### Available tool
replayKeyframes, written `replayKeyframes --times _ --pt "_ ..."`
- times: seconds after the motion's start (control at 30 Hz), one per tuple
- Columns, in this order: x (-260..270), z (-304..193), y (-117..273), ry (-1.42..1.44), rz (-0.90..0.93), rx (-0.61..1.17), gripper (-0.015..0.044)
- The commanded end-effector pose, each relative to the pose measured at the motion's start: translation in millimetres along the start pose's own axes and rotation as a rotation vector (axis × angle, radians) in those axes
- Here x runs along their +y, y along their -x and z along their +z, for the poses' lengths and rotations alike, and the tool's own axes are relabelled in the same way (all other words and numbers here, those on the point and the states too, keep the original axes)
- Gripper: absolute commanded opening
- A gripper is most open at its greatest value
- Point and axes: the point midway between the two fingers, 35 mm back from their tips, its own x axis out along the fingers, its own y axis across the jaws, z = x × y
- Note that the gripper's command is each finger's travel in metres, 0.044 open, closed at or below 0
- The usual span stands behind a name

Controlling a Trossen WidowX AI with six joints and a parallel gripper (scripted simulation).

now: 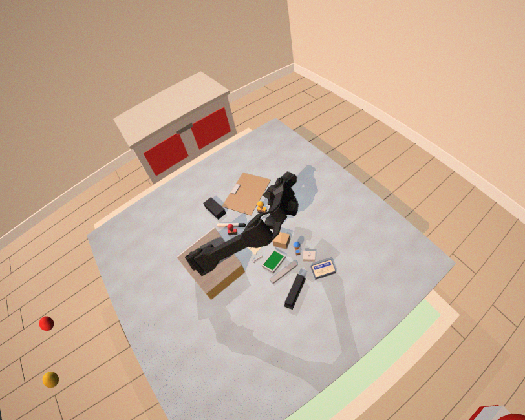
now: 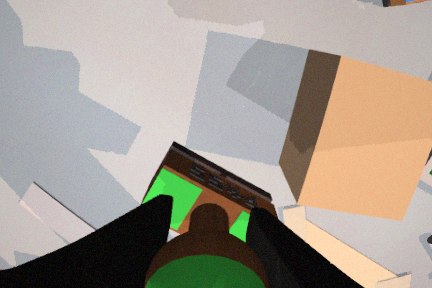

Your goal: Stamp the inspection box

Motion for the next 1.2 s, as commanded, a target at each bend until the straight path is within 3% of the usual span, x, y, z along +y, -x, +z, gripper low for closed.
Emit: replayKeyframes --times 0.0,1.0,1.17 --pt "-0.3 -1.2 -7.2 0.011 -0.003 -0.004 0.0000" --pt "-2.2 -1.3 -51.9 0.011 -0.005 -0.007 0.0000" --pt "-1.2 0.5 -49.5 -0.001 -0.003 -0.003 0.0131"
